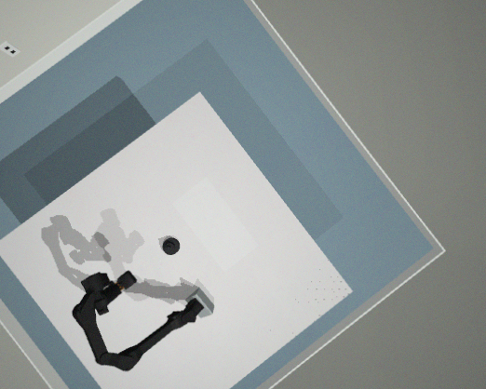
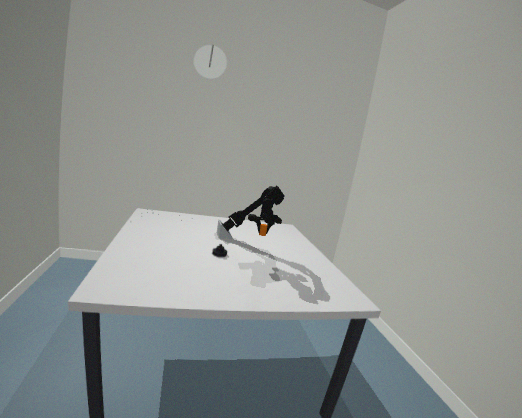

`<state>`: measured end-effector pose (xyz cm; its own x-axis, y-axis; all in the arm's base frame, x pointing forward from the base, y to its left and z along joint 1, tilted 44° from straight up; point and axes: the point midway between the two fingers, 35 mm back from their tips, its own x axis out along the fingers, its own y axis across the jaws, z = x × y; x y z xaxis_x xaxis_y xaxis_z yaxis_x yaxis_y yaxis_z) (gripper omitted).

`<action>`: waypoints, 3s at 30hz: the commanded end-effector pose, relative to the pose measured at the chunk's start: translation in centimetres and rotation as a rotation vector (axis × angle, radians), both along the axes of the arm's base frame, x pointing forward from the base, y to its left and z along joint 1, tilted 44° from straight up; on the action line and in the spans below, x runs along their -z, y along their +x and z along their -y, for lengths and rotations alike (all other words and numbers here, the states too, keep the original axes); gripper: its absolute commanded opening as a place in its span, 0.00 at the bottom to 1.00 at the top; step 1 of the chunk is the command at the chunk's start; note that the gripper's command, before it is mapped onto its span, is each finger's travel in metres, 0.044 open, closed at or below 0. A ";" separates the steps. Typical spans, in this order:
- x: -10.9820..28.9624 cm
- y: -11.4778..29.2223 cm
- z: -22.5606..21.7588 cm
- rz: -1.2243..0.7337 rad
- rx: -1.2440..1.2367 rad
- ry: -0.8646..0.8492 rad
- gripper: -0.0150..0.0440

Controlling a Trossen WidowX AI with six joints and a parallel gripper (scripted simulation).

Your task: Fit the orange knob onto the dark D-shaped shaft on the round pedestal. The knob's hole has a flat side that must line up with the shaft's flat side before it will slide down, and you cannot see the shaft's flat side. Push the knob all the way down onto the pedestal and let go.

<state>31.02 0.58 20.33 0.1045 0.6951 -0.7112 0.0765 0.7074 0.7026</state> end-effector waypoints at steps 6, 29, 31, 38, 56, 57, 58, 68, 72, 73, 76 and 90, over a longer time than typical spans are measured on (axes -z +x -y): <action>2.2 0.7 1.9 -0.003 -0.002 -0.012 0.25; 8.0 1.3 6.1 0.002 -0.013 -0.027 0.25; 8.4 1.3 6.4 0.003 -0.014 -0.029 0.25; 10.1 1.2 7.6 0.004 -0.018 -0.031 0.25; 15.1 0.1 10.6 0.002 -0.035 -0.027 0.25; 15.4 0.0 10.7 0.002 -0.036 -0.027 0.25; 15.6 -0.1 10.9 0.002 -0.037 -0.026 0.25; 18.4 -1.1 12.2 0.002 -0.048 -0.019 0.25; 19.4 -1.5 12.7 0.003 -0.052 -0.016 0.25; 19.5 -1.6 12.7 0.003 -0.052 -0.016 0.25; 19.7 -1.6 12.7 0.003 -0.053 -0.016 0.25; 21.3 -1.4 11.2 0.007 -0.057 -0.015 0.25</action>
<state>29.60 -10.41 -0.94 0.0621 0.6882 -0.7229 0.0299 0.7227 0.6905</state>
